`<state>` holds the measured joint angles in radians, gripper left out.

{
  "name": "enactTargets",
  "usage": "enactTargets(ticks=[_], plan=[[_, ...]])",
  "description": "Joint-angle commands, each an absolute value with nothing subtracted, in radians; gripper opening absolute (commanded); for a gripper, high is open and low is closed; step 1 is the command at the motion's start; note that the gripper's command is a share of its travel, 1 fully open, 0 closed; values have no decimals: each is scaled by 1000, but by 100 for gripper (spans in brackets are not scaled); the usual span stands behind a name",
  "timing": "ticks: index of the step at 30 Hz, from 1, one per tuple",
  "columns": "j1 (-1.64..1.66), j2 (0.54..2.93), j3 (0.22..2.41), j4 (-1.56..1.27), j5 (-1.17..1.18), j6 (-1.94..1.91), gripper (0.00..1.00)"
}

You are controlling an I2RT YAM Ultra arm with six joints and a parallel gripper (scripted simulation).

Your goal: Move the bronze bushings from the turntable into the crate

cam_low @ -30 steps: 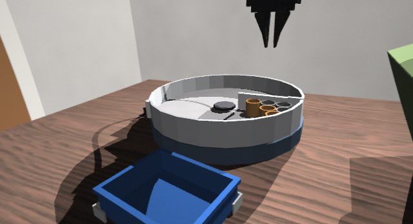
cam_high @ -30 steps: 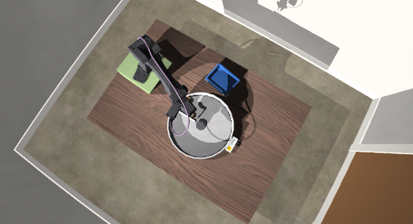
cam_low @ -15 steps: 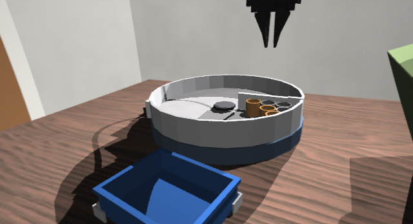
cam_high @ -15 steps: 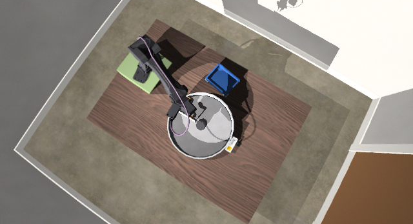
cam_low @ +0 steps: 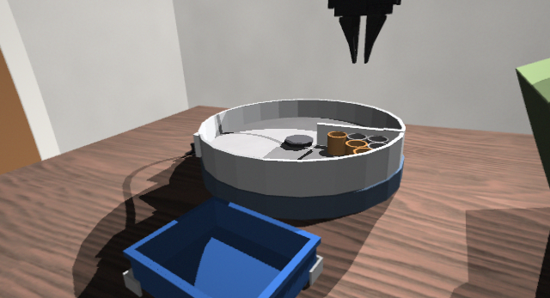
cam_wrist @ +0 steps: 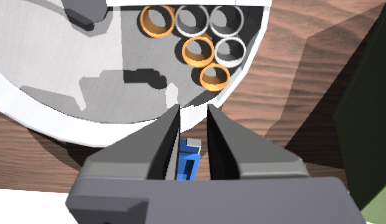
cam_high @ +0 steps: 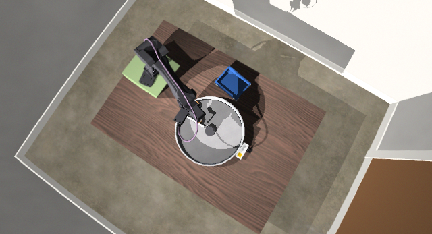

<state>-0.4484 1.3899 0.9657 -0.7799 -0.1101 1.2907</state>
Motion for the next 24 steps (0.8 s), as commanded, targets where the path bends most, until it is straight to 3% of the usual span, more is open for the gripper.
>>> enactTargets(ticks=[1,8,13,24], plan=[[-460,1359,981,-789,-86,1299,18],[-435,1408,939,-745,-84,1306,15],[-362,1572,831,-482,-62,1370,15],[-358,1666,880,-372,-52,1392,15]])
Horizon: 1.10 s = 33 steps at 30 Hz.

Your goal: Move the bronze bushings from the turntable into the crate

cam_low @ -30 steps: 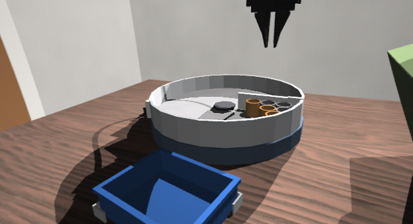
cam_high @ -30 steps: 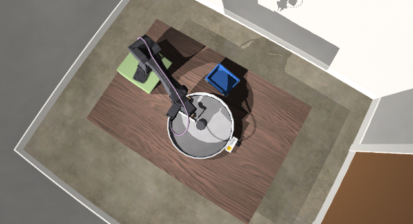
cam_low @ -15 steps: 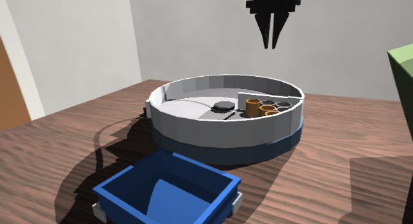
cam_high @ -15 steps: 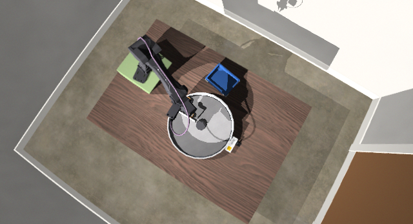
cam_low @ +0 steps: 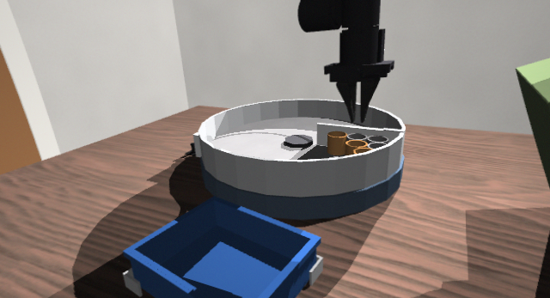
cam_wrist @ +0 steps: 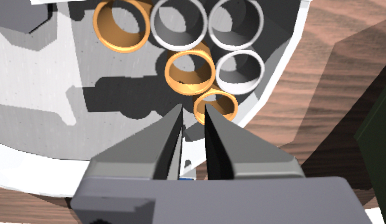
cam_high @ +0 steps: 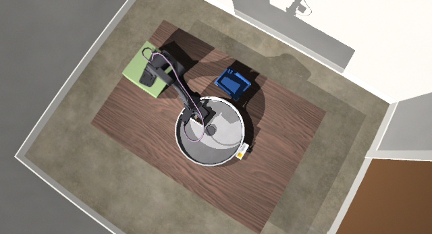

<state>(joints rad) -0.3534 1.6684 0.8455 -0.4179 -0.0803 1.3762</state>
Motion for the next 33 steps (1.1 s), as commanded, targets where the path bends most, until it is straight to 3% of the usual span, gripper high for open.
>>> enactTargets(ticks=[1,33], plan=[[-358,1669,881,-370,-51,1391,15],[-355,1681,890,-394,-51,1391,15]])
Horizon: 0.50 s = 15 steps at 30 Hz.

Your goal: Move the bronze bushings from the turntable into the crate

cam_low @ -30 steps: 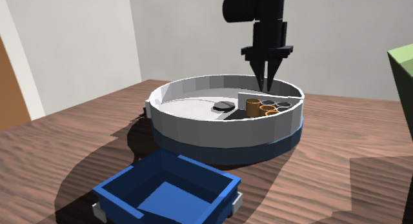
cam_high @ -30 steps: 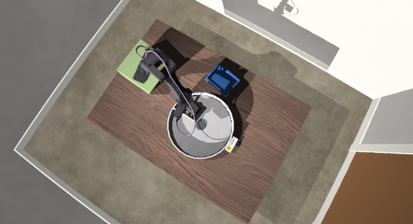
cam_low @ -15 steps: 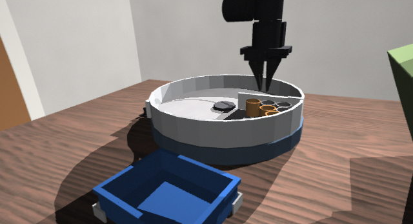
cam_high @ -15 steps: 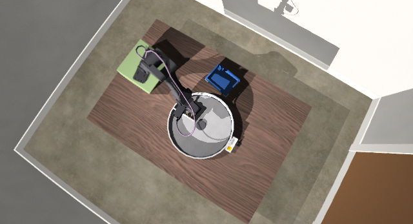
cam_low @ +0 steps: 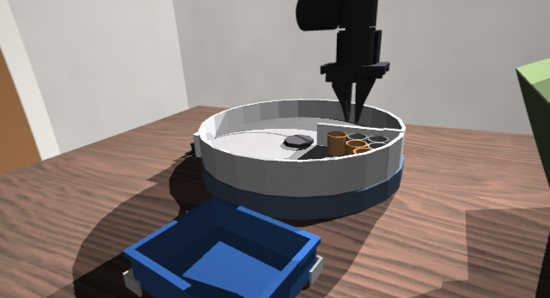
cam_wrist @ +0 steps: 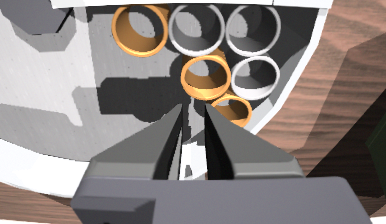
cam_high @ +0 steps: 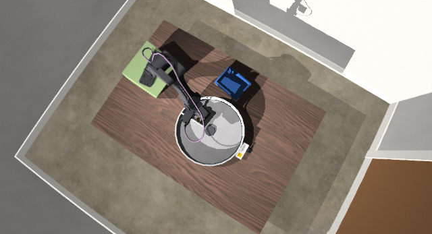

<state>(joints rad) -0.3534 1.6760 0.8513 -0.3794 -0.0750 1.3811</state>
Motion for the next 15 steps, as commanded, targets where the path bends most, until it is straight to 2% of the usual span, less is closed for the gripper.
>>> enactTargets(ticks=[1,15], plan=[[-354,1671,892,-395,-51,1391,15],[-354,1673,896,-385,-51,1390,15]])
